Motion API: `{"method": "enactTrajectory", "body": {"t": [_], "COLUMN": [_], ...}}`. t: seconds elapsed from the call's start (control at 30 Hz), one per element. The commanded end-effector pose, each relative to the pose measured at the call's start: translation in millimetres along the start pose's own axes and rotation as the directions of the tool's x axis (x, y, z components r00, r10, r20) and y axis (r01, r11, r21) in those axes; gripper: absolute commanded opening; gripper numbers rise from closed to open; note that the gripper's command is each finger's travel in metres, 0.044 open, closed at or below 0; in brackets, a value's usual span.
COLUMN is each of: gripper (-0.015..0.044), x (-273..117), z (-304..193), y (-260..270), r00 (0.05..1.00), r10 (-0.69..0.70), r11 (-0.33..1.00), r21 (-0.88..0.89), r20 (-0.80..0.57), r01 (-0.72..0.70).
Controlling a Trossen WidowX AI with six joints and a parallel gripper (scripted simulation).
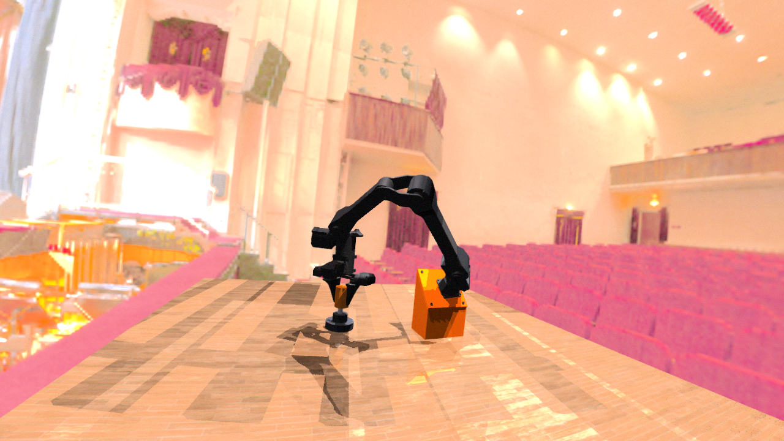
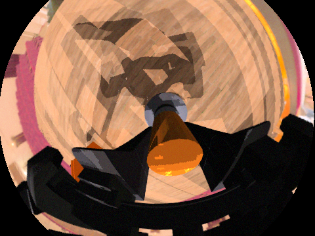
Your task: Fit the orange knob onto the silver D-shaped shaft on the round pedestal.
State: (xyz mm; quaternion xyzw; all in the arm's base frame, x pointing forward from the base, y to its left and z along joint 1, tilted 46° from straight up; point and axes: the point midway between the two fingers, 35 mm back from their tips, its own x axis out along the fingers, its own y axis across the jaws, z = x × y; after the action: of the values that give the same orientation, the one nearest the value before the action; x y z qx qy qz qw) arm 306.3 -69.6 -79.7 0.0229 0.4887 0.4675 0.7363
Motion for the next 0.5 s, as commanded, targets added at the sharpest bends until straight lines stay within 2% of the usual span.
{"method": "enactTrajectory", "body": {"t": [0.0,0.1,0.47], "gripper": [0.0000,0.0000,0.0000], "x": [-1.6,-0.2,0.3], "z": [0.0,-0.6,-0.1], "y": [-1.5,-2.9,-1.6], "r00": [1.000,1.000,1.000], "r10": [-0.004,-0.004,-0.004], "r11": [0.996,0.985,0.985], "r21": [-0.090,-0.174,-0.173], "r20": [0.000,0.000,0.000], "r01": [0.004,0.004,0.004]}}
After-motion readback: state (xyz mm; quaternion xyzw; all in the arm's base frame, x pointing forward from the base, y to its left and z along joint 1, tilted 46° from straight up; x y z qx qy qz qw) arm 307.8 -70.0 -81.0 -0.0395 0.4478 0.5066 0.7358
